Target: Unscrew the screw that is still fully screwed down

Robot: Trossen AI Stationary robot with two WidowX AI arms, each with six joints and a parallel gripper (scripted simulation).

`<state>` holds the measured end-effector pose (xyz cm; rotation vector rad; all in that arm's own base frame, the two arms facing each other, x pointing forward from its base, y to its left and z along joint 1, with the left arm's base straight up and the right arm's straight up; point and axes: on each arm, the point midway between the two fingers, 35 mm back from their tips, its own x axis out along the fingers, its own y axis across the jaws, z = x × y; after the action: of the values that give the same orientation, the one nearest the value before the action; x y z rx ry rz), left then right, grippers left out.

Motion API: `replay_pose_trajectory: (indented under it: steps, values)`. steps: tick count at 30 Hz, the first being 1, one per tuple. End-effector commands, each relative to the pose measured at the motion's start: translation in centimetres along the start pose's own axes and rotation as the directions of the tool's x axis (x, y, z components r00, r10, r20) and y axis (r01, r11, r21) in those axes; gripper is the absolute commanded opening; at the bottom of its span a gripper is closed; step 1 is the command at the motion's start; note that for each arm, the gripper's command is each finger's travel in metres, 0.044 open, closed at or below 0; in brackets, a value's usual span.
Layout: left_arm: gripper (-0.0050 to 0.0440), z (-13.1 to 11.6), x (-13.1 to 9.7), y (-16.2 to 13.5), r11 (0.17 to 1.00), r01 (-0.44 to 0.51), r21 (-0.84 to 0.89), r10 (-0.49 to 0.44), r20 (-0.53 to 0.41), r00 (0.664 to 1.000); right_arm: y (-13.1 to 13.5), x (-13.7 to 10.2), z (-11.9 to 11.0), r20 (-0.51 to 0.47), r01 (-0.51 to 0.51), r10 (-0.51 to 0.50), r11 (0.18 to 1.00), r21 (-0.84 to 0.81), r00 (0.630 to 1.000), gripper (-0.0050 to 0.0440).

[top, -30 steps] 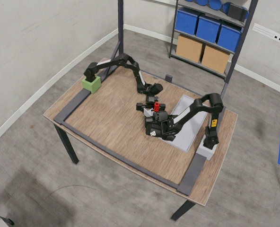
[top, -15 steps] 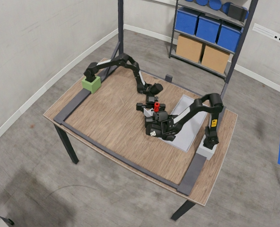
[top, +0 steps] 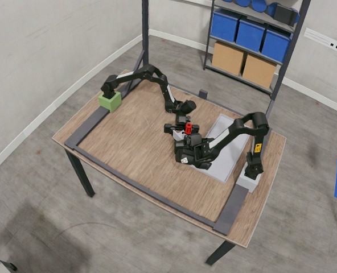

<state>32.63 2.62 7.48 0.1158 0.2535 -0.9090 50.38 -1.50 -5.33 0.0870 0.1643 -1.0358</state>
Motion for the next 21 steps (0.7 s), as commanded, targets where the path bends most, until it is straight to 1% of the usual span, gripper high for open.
replay_pose_trajectory:
  steps: [1, 6, 10, 15, 21]
  values:
    - [0.0280, 1.6, -0.9, 1.0, 0.997, -0.076, 0.035, 0.077, -0.033, 0.996, 0.5, 0.2, 1.5, 0.012, 0.000, 0.000, 0.999, 0.034, 1.000, 0.0245]
    - [0.0280, 2.7, -1.8, 2.2, 0.982, -0.187, 0.038, 0.190, -0.113, 0.975, 0.5, 0.2, 1.5, 0.012, 0.000, 0.000, 0.999, 0.034, 1.000, 0.0245]
    - [0.0280, 3.5, -2.5, 3.1, 0.960, -0.275, 0.046, 0.278, -0.175, 0.944, 0.5, 0.2, 1.5, 0.012, 0.000, 0.000, 0.999, 0.034, 1.000, 0.0245]
    - [0.0280, 3.5, -2.5, 3.1, 0.960, -0.275, 0.046, 0.279, -0.176, 0.944, 0.5, 0.2, 1.5, 0.012, 0.000, 0.000, 0.999, 0.034, 1.000, 0.0245]
    - [0.0280, 5.7, -4.9, 4.5, 0.887, -0.460, 0.046, 0.459, -0.193, 0.867, 0.5, 0.2, 1.5, 0.012, 0.000, 0.000, 0.999, 0.034, 1.000, 0.0245]
